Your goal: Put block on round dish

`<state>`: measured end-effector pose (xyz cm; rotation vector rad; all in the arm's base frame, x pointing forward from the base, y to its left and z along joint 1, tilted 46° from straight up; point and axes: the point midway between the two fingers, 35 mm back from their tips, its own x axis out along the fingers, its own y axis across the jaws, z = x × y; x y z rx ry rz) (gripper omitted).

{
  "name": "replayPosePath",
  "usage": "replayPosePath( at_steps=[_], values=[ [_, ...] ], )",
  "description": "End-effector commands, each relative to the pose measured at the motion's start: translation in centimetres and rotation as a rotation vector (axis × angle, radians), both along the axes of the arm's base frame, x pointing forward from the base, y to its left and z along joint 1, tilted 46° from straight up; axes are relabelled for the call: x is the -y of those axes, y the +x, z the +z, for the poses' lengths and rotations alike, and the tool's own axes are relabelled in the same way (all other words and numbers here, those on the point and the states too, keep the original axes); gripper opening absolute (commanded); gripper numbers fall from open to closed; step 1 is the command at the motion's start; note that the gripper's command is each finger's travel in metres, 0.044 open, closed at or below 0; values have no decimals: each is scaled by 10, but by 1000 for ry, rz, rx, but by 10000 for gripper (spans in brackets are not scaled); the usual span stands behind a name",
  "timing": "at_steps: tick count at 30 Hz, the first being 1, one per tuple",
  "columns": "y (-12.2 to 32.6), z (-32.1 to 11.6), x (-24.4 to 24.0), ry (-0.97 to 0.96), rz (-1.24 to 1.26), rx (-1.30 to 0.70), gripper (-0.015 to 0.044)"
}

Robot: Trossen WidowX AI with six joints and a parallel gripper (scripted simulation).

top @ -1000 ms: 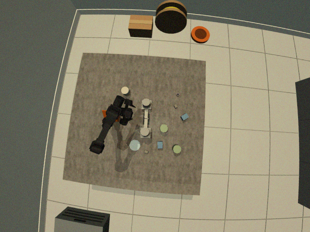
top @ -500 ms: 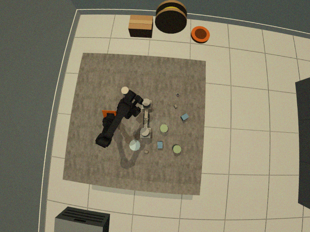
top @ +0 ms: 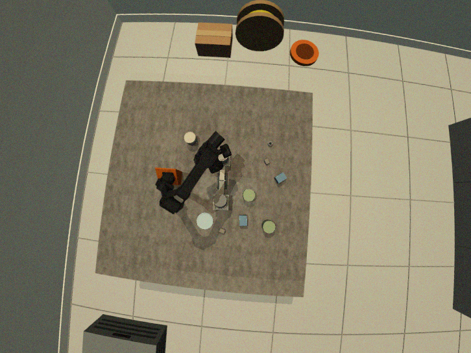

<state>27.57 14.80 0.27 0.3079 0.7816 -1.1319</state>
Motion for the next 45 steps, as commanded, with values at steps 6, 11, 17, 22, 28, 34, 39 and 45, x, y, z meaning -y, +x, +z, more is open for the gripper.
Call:
replayPosePath(
  at_steps=[6, 11, 17, 22, 28, 34, 39, 45],
  values=[
    [16, -35, 5, 35, -250, 82, 440],
    [25, -55, 10, 47, -394, 138, 440],
    [26, -59, 11, 48, -412, 146, 440],
    [26, -68, 21, 47, -412, 146, 440],
    [27, -74, 26, 47, -412, 146, 440],
    [27, -81, 33, 47, -412, 146, 440],
    [28, -87, 39, 47, -412, 146, 440],
    [28, -94, 46, 47, -412, 147, 440]
  ],
)
